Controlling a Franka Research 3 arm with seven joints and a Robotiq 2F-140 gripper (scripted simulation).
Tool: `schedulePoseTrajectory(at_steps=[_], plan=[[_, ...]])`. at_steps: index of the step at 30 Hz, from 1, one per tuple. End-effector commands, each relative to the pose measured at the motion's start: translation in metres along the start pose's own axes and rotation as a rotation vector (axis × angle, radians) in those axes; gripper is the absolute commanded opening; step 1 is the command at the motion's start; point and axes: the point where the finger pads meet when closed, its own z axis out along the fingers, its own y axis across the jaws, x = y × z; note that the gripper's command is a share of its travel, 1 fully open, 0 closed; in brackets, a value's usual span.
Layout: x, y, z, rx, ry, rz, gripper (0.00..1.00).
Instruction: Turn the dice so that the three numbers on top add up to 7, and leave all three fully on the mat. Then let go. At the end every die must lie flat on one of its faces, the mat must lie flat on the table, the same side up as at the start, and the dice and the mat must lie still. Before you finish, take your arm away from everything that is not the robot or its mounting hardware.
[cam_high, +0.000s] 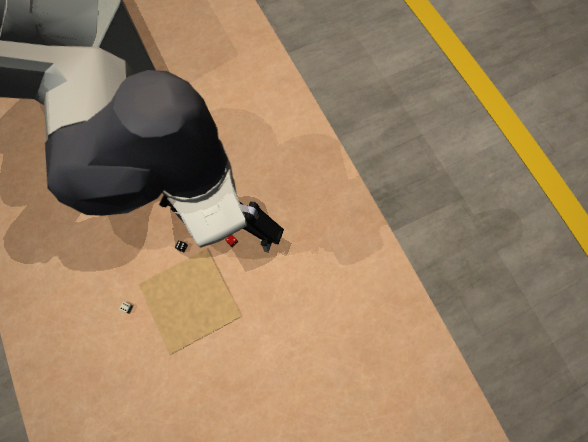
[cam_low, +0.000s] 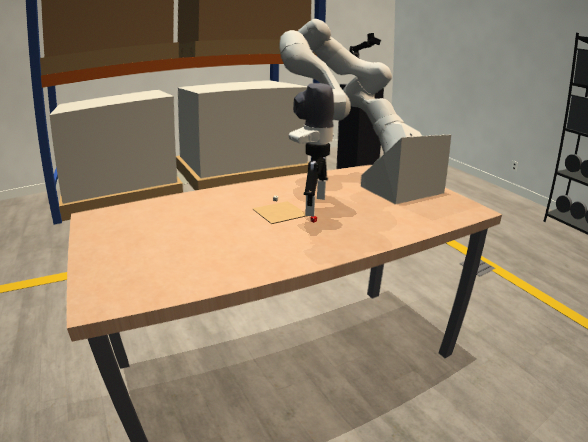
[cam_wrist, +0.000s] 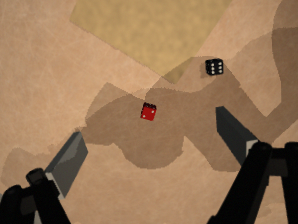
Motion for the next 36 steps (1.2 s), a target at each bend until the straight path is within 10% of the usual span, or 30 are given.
schedulePoseTrajectory(at_steps=[1, 17, 36], plan=[[-0.001, -0.001, 0.000, -0.002, 0.000, 0.007, 1.00], [-0.001, -0.001, -0.006, -0.002, 0.000, 0.007, 1.00], [-0.001, -0.001, -0.099, -0.002, 0.000, 0.007, 1.00]])
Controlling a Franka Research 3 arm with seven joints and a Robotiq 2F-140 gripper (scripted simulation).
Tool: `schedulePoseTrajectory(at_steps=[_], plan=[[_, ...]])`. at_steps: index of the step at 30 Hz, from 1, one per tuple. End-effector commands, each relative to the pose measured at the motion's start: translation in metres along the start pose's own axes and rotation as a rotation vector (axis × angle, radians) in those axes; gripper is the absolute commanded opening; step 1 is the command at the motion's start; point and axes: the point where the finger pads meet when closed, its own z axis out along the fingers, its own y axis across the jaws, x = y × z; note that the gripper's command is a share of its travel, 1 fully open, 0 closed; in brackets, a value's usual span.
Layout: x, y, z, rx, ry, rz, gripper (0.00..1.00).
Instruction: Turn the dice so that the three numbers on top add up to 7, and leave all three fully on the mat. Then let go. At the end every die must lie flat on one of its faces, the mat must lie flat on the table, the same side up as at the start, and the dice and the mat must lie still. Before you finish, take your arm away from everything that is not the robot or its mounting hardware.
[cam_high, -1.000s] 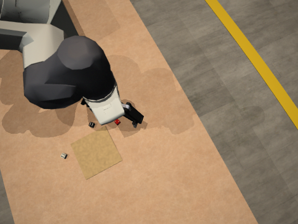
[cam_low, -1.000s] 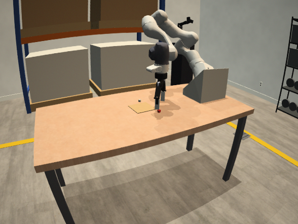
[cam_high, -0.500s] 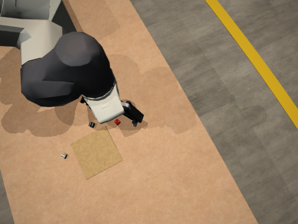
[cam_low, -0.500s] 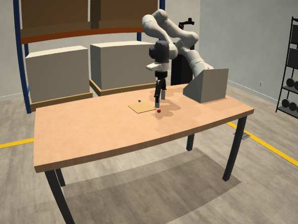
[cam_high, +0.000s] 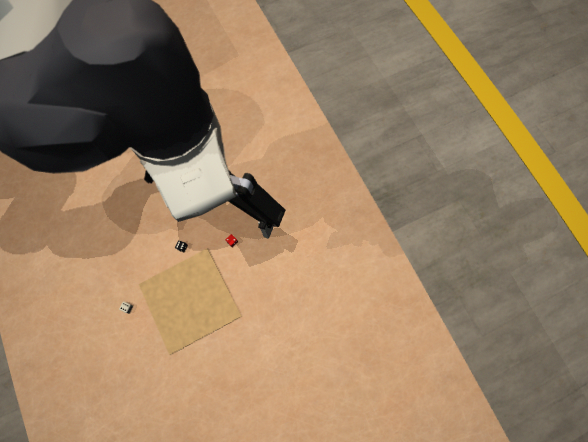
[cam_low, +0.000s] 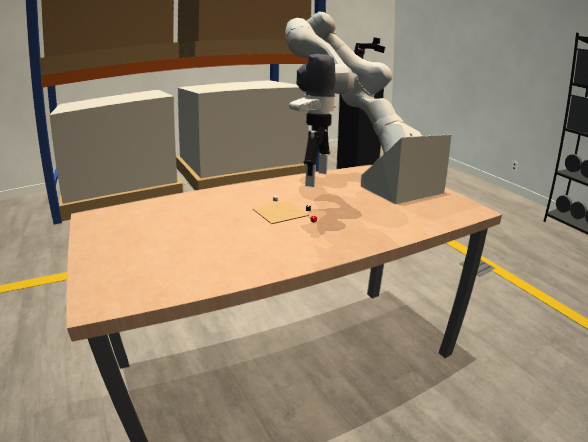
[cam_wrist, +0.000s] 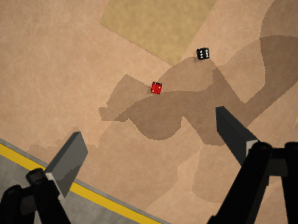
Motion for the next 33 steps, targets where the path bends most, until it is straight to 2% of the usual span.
schedulePoseTrajectory(at_steps=[1, 11, 15, 21, 24, 27, 28, 33], plan=[[0.001, 0.009, -0.005, -0.029, 0.002, -0.024, 1.00], [0.001, 0.009, -0.005, -0.029, 0.002, -0.018, 1.00], [0.004, 0.009, 0.000, -0.029, 0.005, 0.186, 1.00], [0.005, 0.010, 0.002, -0.029, 0.006, 0.255, 1.00], [0.006, 0.010, 0.004, -0.029, 0.007, 0.339, 1.00], [0.006, 0.010, 0.004, -0.029, 0.007, 0.341, 1.00], [0.007, 0.010, 0.005, -0.029, 0.008, 0.399, 1.00], [0.007, 0.010, 0.006, -0.028, 0.009, 0.432, 1.00]])
